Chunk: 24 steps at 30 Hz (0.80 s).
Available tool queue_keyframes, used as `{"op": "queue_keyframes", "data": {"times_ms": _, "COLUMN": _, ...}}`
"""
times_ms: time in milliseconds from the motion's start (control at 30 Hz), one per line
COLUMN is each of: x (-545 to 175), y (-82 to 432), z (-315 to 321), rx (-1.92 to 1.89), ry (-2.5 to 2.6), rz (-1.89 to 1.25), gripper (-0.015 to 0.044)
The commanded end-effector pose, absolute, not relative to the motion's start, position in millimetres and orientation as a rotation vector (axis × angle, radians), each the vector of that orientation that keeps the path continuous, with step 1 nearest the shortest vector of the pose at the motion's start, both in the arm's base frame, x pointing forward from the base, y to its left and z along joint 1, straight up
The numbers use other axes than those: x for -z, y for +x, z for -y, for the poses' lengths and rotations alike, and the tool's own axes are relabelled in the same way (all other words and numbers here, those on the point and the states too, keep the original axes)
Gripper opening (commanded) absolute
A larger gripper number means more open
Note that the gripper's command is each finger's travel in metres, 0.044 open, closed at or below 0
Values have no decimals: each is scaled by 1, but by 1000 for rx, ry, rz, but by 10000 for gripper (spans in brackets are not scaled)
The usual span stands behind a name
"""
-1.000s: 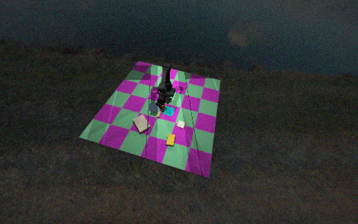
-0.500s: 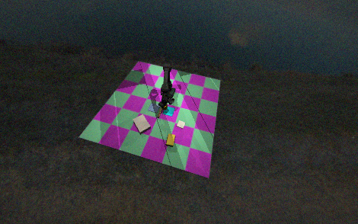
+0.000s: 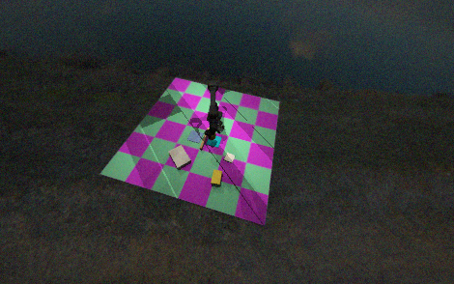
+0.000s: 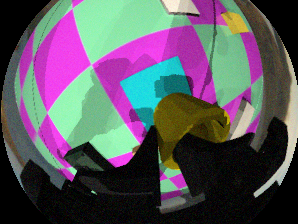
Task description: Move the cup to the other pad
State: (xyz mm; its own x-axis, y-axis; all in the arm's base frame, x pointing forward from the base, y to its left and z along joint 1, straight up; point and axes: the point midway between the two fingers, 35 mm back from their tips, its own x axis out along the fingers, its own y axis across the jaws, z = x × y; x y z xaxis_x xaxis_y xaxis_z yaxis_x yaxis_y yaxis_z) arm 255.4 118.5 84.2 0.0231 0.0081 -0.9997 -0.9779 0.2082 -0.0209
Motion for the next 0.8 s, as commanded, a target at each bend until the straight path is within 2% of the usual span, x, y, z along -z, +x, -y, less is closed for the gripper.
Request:
{"op": "queue_keyframes", "data": {"times_ms": 0, "x": -87, "y": 256, "z": -128, "rx": -1036, "ry": -1056, "rz": -1273, "gripper": 0}}
{"op": "queue_keyframes", "data": {"times_ms": 767, "x": -68, "y": 254, "z": -143, "rx": -1037, "ry": -1055, "rz": -1272, "gripper": 0}}
